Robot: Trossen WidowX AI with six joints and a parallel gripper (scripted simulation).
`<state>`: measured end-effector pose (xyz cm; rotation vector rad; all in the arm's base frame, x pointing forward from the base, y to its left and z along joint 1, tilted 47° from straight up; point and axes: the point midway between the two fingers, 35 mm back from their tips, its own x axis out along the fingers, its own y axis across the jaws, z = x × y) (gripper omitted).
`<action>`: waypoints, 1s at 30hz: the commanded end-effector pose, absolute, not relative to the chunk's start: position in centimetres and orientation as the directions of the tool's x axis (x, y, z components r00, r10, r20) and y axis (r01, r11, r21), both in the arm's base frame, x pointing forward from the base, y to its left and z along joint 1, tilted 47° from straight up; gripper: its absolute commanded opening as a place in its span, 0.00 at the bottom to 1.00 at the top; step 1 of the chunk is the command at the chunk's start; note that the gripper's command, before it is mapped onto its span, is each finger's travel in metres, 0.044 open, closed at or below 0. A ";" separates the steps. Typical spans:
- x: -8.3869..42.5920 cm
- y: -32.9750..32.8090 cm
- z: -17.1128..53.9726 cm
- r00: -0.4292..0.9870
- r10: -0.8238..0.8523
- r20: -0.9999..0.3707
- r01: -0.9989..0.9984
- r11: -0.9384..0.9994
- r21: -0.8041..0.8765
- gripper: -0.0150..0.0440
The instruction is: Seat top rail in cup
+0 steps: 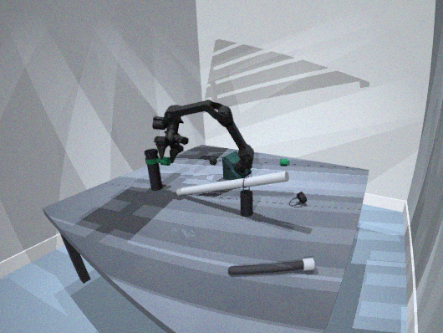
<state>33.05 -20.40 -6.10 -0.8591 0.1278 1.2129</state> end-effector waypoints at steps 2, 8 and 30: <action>33.3 -19.8 -6.4 0.387 0.766 -0.513 -0.856 0.092 -0.508 1.00; 33.6 -19.0 -6.9 0.387 0.767 -0.512 -0.856 0.093 -0.509 1.00; 34.2 -17.6 -7.7 0.388 0.769 -0.509 -0.855 0.093 -0.510 0.47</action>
